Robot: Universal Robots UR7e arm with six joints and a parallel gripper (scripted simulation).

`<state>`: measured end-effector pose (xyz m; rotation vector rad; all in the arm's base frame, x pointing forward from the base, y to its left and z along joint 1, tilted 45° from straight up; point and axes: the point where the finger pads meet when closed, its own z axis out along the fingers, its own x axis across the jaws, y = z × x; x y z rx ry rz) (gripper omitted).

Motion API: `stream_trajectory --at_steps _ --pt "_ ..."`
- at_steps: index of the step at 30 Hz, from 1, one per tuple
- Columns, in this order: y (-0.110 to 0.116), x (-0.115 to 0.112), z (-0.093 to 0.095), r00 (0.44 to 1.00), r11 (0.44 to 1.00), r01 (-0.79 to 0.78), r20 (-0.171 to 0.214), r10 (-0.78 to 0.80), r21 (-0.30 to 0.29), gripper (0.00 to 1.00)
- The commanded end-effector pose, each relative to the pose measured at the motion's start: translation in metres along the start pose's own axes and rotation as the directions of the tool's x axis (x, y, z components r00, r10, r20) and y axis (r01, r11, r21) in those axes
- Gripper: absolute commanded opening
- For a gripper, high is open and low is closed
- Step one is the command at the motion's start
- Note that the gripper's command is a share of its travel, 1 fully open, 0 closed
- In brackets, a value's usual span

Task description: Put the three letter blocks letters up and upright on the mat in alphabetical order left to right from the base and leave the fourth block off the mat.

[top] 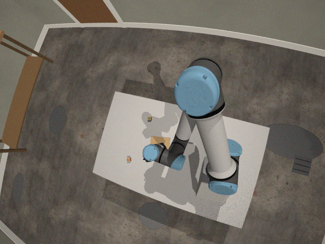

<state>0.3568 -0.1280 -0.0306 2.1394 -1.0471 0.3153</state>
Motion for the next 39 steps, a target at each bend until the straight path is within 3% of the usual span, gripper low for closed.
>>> stream_trajectory --at_steps 1,21,39 --pt "0.000 -0.002 0.000 1.000 1.000 0.003 0.002 -0.003 0.000 0.98" --pt "0.001 -0.003 0.008 1.000 1.000 0.003 0.005 -0.003 -0.002 0.98" --pt "0.001 -0.002 0.033 1.000 1.000 0.002 0.004 -0.002 -0.002 0.98"
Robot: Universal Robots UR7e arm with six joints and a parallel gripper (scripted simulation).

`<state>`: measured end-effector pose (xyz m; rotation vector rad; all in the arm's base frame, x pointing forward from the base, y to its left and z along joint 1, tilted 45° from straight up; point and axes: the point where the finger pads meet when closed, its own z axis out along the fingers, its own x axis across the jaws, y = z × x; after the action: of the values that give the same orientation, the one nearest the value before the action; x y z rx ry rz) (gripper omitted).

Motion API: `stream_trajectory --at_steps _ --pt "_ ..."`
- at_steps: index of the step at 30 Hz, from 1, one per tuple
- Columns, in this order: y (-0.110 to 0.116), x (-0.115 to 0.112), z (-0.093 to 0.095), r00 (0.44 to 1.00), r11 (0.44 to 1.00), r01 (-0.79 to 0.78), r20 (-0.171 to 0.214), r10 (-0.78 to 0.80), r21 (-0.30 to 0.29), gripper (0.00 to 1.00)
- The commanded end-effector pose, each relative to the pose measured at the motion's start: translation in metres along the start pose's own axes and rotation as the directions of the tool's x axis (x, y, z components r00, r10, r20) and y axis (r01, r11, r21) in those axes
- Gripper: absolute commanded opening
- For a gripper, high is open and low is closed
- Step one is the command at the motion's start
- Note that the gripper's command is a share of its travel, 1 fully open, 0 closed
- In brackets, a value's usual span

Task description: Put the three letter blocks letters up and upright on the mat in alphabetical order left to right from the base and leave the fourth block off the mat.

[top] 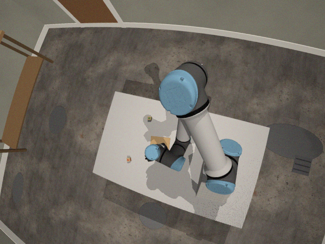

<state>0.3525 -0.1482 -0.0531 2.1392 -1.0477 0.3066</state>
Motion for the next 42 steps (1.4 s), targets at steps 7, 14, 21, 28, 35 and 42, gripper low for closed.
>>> stream_trajectory --at_steps 7,14,21,28,35,42 --pt "0.0000 0.0000 0.0023 1.000 1.000 0.001 -0.003 -0.001 0.003 0.98" --pt "0.0001 0.0001 0.0022 1.000 1.000 0.000 -0.003 0.000 0.003 0.98" --pt "0.0001 0.0001 0.0022 1.000 1.000 0.000 -0.003 0.000 0.003 0.98" --pt "0.0001 0.0001 0.0022 1.000 1.000 0.000 -0.003 0.000 0.003 0.98" --pt "0.0001 0.0001 0.0022 1.000 1.000 0.000 -0.003 0.000 0.003 0.98" --pt "0.0001 0.0001 0.0022 1.000 1.000 0.000 -0.003 0.000 0.003 0.79"
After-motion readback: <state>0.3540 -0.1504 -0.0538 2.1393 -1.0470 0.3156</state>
